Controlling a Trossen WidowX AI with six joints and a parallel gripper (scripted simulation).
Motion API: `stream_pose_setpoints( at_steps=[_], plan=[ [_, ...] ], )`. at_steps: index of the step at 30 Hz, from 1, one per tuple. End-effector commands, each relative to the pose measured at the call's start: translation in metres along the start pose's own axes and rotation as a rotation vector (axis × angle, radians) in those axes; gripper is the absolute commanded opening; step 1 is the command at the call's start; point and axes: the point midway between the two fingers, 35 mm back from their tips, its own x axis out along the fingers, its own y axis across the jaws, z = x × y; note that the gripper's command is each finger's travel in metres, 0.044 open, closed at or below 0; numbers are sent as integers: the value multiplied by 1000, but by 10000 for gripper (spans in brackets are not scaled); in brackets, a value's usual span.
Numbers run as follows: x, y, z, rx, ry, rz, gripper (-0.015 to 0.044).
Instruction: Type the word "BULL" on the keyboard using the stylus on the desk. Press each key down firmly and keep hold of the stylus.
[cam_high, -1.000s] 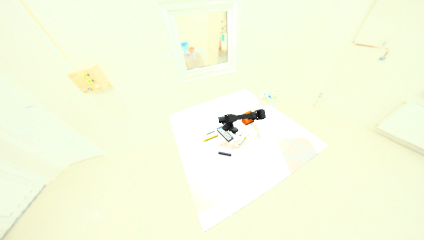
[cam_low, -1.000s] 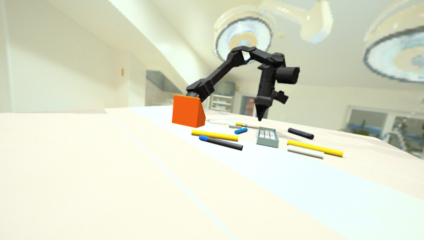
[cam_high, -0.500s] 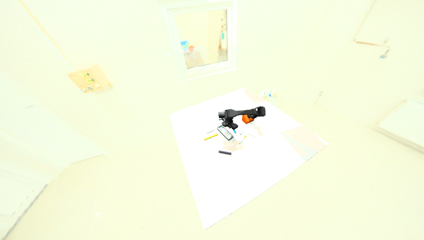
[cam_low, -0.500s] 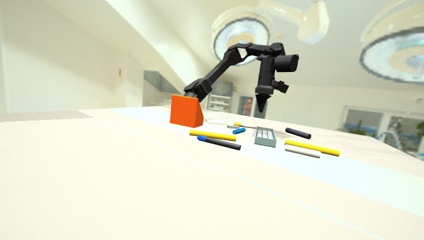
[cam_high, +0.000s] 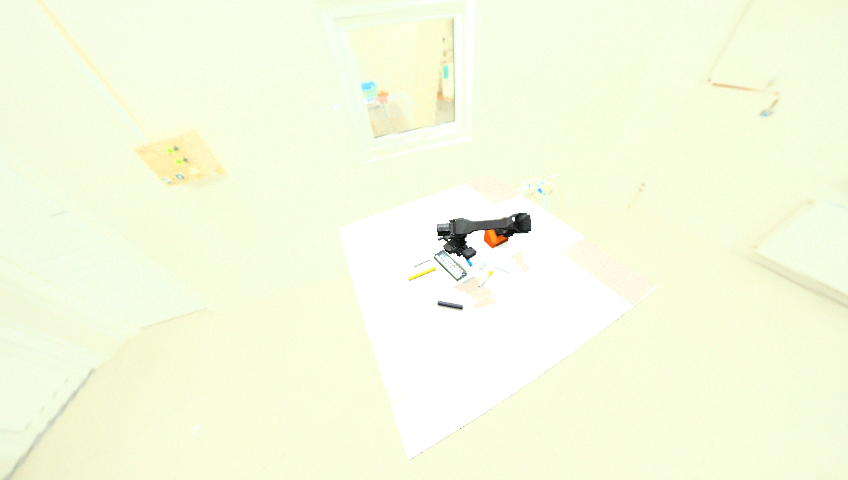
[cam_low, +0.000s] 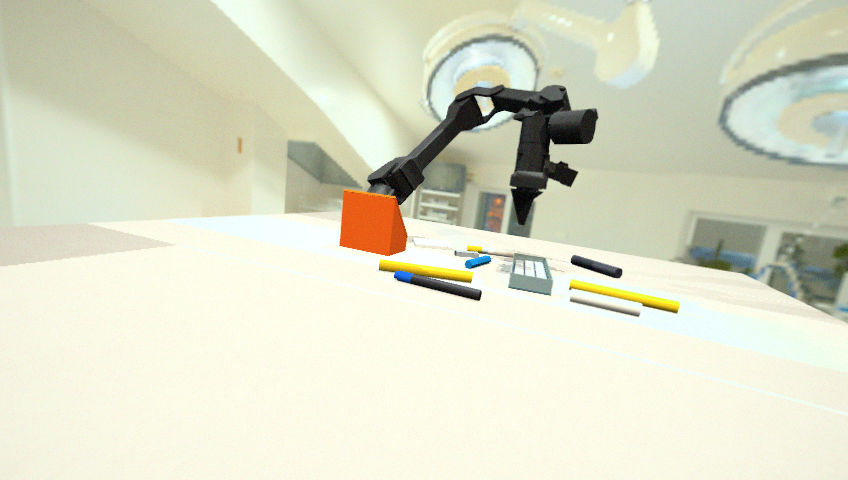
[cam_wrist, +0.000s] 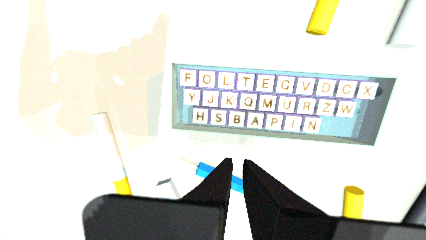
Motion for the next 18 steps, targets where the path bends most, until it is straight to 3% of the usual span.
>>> stream_pose_setpoints(
  at_steps=[1, 3, 10, 18],
  plan=[
    [2, -1, -3, -41, 3, 17, 105],
    [7, -3, -12, -158, 4, 65, 150],
    [23, -7, -42, -601, -84, 241, 150],
    [33, -6, -68, -1070, -341, 337, 150]
  ],
)
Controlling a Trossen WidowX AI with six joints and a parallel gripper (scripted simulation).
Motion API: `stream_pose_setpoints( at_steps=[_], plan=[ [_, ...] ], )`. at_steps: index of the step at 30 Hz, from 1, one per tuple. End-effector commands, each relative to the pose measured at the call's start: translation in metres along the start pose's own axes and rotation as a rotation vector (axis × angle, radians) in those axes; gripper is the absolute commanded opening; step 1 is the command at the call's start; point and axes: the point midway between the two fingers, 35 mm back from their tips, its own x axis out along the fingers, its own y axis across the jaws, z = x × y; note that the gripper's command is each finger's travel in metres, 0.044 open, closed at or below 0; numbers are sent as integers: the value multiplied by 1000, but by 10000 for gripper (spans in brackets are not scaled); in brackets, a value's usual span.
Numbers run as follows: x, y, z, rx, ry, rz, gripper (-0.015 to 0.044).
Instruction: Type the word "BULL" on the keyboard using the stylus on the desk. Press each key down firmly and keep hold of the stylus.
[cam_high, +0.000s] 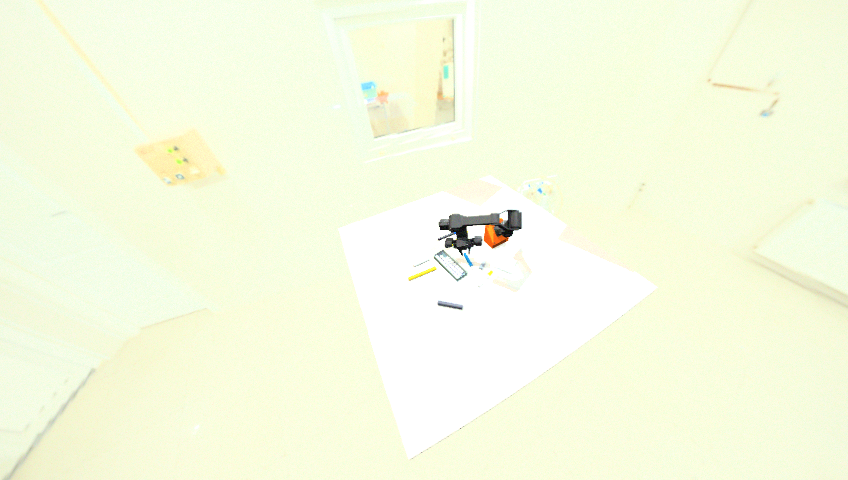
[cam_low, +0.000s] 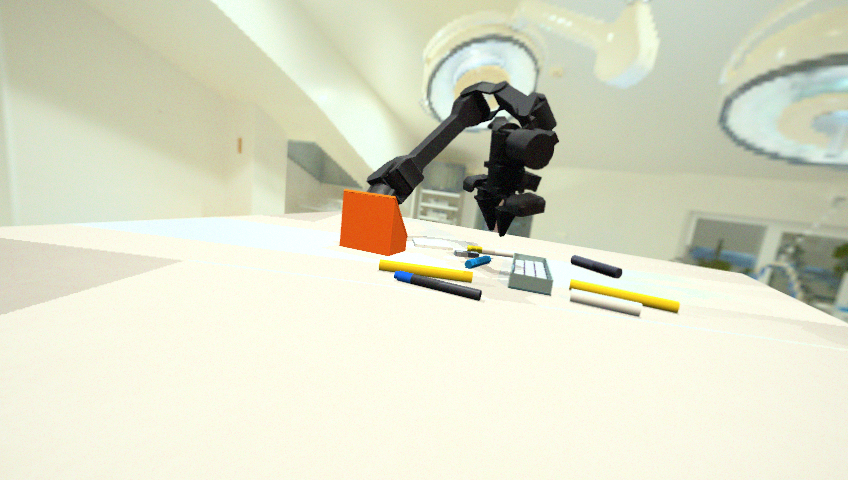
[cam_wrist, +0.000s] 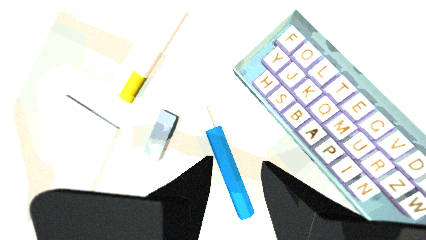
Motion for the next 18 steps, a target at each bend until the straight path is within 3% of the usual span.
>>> stream_pose_setpoints(
  at_steps=[1, 18],
  plan=[
    [8, 16, -17, -410, -209, 10, 150],
    [9, 16, -21, -497, -249, -7, 150]
  ],
)
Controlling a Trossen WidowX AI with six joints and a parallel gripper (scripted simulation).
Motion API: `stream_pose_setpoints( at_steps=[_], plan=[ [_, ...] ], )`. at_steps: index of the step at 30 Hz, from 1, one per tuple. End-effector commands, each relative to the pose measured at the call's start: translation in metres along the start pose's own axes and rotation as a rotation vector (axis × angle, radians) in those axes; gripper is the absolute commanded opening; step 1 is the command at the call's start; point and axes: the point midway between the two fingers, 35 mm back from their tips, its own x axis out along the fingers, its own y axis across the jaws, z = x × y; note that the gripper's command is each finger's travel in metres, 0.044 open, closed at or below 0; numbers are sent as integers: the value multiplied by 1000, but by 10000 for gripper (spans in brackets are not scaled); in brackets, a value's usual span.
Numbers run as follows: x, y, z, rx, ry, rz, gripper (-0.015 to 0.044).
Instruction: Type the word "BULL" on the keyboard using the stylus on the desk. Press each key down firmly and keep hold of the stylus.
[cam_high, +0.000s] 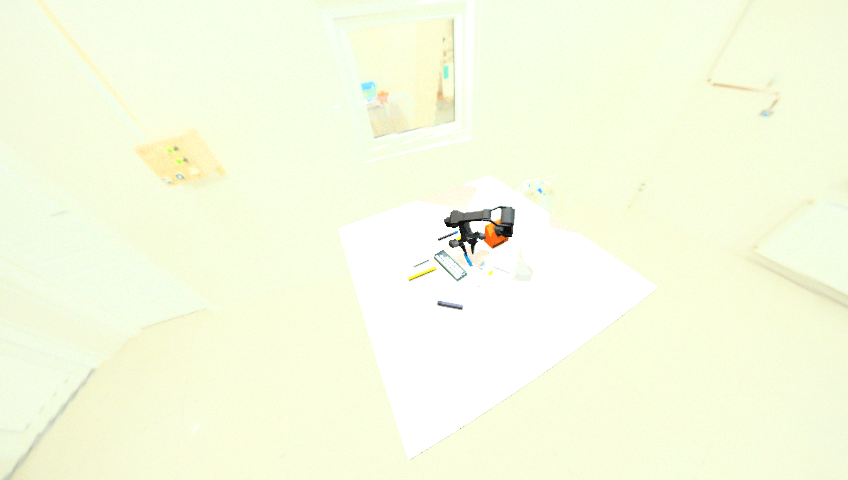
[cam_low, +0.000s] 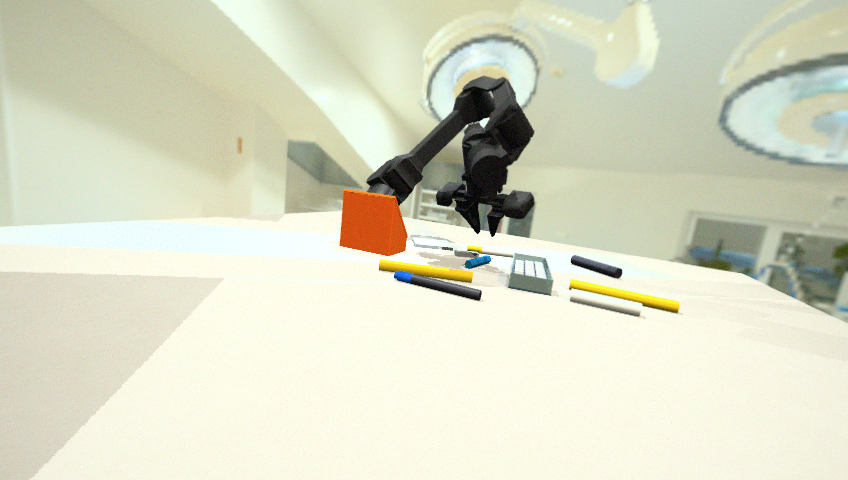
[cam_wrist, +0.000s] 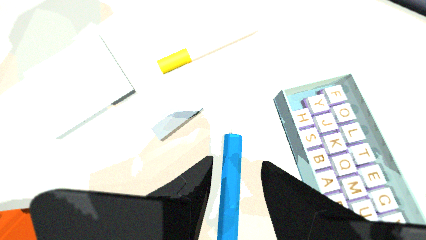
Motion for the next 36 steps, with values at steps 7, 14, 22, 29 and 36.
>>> stream_pose_setpoints(
  at_steps=[7, 14, 22, 29, 36],
  plan=[
    [6, -1, -4, -5, -8, -8, 150],
    [11, -1, -6, -5, -8, -8, 150],
    [18, -1, -8, -5, -8, -8, 150],
    [23, -1, -11, -5, -8, -8, 150],
    [28, -1, -14, -5, -9, -8, 150]
  ],
)
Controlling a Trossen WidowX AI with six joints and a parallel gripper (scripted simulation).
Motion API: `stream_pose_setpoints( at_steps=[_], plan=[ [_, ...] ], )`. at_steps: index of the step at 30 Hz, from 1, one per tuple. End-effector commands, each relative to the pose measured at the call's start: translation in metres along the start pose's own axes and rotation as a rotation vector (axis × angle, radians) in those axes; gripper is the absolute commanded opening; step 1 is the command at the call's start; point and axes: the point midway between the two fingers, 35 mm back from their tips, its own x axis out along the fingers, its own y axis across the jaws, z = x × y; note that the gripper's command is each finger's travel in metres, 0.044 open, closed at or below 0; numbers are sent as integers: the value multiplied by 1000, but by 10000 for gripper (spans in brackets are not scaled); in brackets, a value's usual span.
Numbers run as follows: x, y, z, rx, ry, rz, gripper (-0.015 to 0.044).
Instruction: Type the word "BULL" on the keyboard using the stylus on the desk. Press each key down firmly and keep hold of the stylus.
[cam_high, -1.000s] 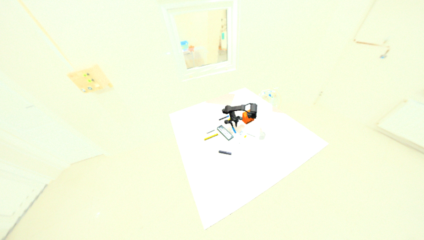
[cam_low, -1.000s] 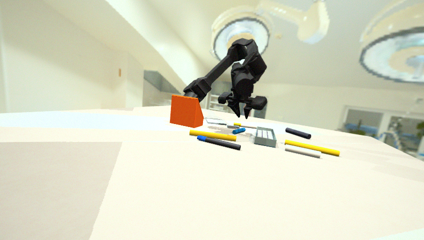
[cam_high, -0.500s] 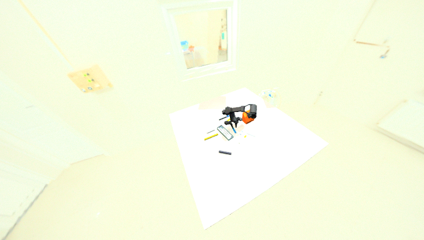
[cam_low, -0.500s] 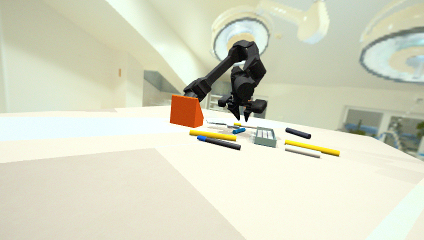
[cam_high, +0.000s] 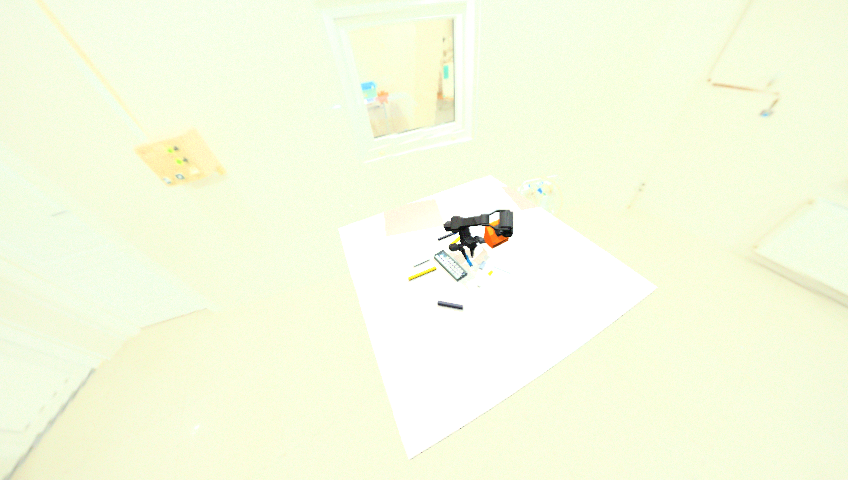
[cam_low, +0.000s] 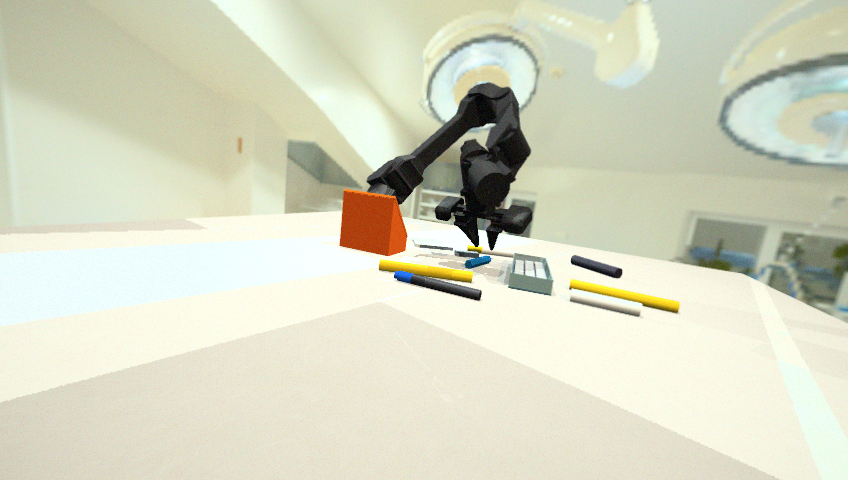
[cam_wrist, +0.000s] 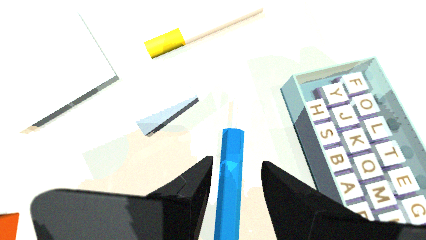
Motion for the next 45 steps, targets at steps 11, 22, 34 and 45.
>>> stream_pose_setpoints(
  at_steps=[11, 22, 34, 45],
  plan=[
    [11, 1, -6, 7, -6, -1, 150],
    [19, 1, -10, 7, -6, -1, 150],
    [27, 2, -14, 7, -7, -1, 150],
    [25, 1, -14, 1, -1, 1, 0]
  ],
)
